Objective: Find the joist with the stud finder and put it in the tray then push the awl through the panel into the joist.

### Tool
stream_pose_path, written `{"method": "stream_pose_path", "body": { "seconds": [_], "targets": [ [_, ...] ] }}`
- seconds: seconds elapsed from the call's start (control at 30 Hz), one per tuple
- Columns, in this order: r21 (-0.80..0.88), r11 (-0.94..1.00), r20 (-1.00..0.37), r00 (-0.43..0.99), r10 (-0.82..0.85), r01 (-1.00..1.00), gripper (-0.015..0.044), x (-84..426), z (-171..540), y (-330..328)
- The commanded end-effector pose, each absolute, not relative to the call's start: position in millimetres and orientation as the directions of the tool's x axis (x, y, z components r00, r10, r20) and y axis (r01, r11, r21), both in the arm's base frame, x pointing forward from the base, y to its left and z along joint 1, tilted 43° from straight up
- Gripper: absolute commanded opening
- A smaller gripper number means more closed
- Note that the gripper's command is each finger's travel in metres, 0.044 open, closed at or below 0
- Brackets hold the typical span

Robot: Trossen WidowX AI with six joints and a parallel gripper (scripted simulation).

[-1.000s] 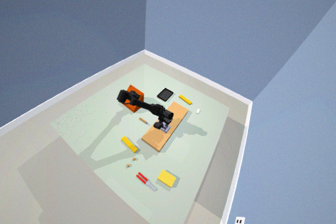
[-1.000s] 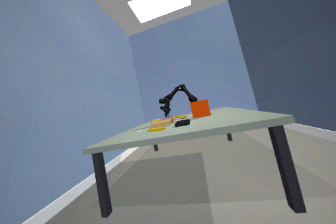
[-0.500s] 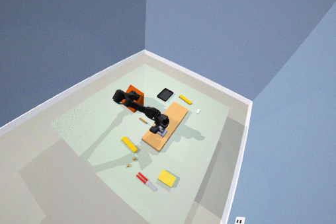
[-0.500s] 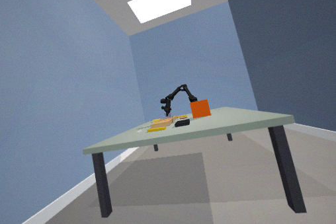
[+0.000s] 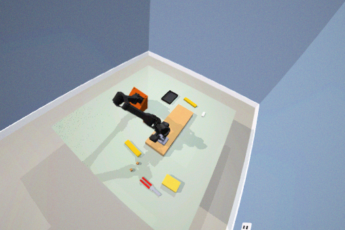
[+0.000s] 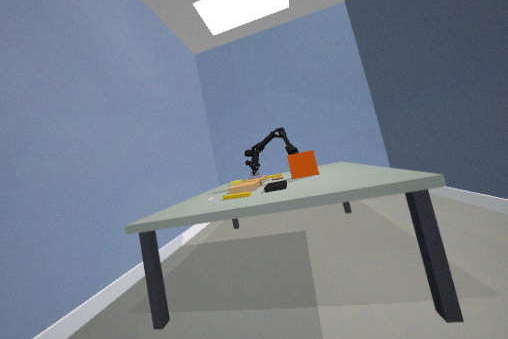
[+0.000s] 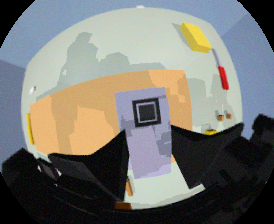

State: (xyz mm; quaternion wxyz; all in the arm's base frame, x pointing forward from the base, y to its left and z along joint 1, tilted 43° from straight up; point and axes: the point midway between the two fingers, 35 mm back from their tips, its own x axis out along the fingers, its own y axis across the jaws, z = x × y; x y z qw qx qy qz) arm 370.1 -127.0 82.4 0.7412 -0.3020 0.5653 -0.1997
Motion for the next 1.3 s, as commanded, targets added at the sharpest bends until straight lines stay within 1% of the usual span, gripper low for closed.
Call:
{"method": "stream_pose_path", "body": {
  "seconds": [0.0,0.17,0.63,1.17,1.27],
  "targets": [
    [-0.681,0.732,-0.709,0.279,-0.648,-0.032,0.0000,371,94,-140],
    [-0.681,0.731,-0.708,0.279,-0.648,-0.031,0.0000,371,105,-152],
    [-0.678,0.735,-0.712,0.280,-0.643,-0.036,0.0000,372,104,-147],
    [-0.678,0.734,-0.712,0.279,-0.645,-0.032,0.0000,371,175,-86],
    [-0.679,0.734,-0.711,0.279,-0.645,-0.032,0.0000,371,178,-83]
  ]
}}
